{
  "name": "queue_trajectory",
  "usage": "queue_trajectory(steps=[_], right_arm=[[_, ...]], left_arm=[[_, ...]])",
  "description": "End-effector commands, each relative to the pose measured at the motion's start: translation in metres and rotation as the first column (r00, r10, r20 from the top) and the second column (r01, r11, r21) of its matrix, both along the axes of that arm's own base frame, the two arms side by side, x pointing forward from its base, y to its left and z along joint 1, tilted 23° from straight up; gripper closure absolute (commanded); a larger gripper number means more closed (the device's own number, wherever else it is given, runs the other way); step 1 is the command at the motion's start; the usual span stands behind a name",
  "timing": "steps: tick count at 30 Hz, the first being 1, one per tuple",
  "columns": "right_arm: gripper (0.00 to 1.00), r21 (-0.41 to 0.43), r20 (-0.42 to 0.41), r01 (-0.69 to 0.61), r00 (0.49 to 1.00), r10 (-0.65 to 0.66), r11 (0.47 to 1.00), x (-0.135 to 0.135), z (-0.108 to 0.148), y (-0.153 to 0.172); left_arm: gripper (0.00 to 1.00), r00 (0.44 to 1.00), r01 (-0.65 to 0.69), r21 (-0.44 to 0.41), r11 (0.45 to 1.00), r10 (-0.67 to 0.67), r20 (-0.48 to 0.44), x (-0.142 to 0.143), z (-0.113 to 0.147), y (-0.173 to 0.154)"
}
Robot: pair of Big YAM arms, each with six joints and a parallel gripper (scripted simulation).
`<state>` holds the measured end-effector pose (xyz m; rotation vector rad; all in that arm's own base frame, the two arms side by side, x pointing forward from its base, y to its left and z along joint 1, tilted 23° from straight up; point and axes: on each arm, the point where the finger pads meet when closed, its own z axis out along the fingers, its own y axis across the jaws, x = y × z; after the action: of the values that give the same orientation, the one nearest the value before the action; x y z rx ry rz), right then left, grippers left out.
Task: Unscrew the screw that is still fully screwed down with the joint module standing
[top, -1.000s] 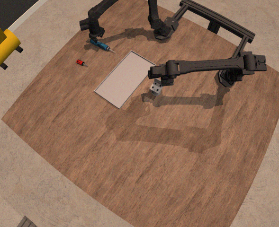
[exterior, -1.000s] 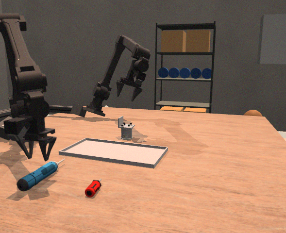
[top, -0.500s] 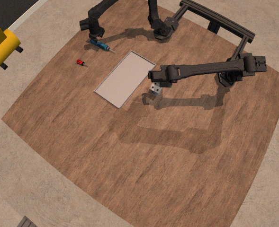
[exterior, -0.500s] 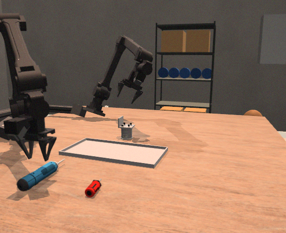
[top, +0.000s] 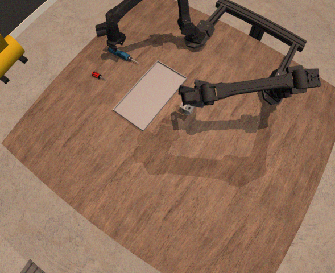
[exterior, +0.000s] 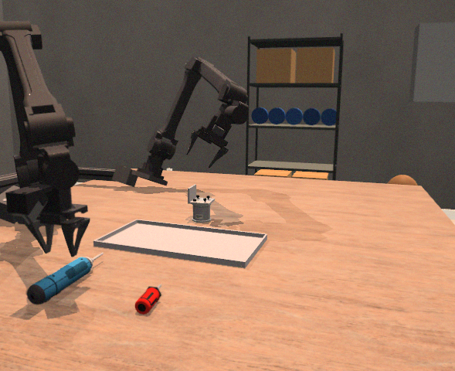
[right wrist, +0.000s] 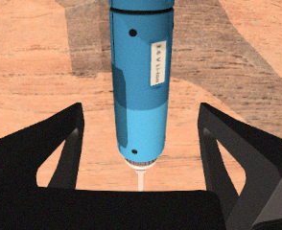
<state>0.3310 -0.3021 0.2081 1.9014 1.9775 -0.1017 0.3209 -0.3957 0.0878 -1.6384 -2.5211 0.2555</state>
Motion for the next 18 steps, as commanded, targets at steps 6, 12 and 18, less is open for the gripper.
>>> queue_trajectory(steps=[6, 12, 18], right_arm=[[0.35, -0.063, 0.065, 0.004, 0.998, 0.0, 0.998, 0.008, 0.041, -0.014], [0.35, -0.063, 0.065, 0.004, 0.998, 0.0, 0.998, 0.008, 0.041, -0.014], [0.35, -0.063, 0.065, 0.004, 0.998, 0.0, 0.998, 0.008, 0.041, -0.014]], left_arm=[[0.14, 0.993, 0.111, -0.057, 0.992, -0.113, -0.027, 0.001, -0.006, 0.003], [0.14, 0.989, 0.145, -0.132, 0.981, -0.148, -0.01, 0.013, 0.002, 0.006], [0.14, 0.974, 0.217, -0.21, 0.953, -0.226, -0.019, 0.015, -0.003, 0.007]])
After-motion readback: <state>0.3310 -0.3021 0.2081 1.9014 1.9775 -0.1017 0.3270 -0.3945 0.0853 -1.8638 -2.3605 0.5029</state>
